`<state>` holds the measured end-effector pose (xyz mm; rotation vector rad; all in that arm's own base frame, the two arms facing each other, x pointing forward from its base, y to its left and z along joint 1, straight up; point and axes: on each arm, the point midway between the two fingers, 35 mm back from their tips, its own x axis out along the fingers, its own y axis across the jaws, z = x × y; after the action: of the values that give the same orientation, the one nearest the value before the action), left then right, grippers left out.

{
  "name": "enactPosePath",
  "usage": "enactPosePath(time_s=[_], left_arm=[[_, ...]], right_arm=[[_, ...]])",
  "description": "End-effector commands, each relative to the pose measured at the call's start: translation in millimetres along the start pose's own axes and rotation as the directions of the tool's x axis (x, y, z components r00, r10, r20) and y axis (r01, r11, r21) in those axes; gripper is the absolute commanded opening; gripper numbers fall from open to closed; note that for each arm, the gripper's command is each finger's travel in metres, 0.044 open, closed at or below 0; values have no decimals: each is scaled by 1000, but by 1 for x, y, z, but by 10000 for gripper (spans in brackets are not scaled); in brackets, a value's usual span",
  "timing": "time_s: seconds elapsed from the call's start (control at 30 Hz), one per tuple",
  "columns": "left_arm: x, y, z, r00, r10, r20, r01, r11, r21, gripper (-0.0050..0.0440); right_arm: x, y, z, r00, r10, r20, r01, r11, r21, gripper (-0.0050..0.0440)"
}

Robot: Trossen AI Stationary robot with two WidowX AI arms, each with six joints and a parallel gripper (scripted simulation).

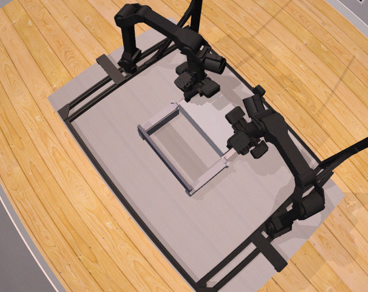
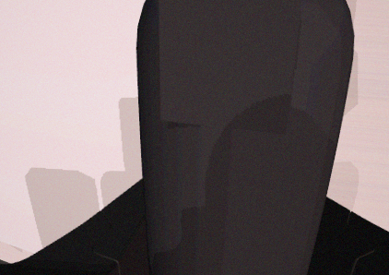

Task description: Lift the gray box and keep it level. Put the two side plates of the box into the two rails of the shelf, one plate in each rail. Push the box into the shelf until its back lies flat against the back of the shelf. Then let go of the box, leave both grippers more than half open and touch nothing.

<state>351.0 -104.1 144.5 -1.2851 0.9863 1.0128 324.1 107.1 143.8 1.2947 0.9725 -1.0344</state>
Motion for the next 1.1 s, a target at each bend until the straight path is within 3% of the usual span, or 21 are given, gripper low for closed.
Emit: enactPosePath(time_s=[0.0,1.07], left_arm=[[-8,-2,6,1000,-27,-6,27,1000,-2,0],[-6,-2,38,1000,-27,-6,27,1000,-2,0]], right_arm=[[-8,3,6,1000,30,-11,-29,1000,3,0],[-6,3,38,1000,30,-11,-30,1000,3,0]])
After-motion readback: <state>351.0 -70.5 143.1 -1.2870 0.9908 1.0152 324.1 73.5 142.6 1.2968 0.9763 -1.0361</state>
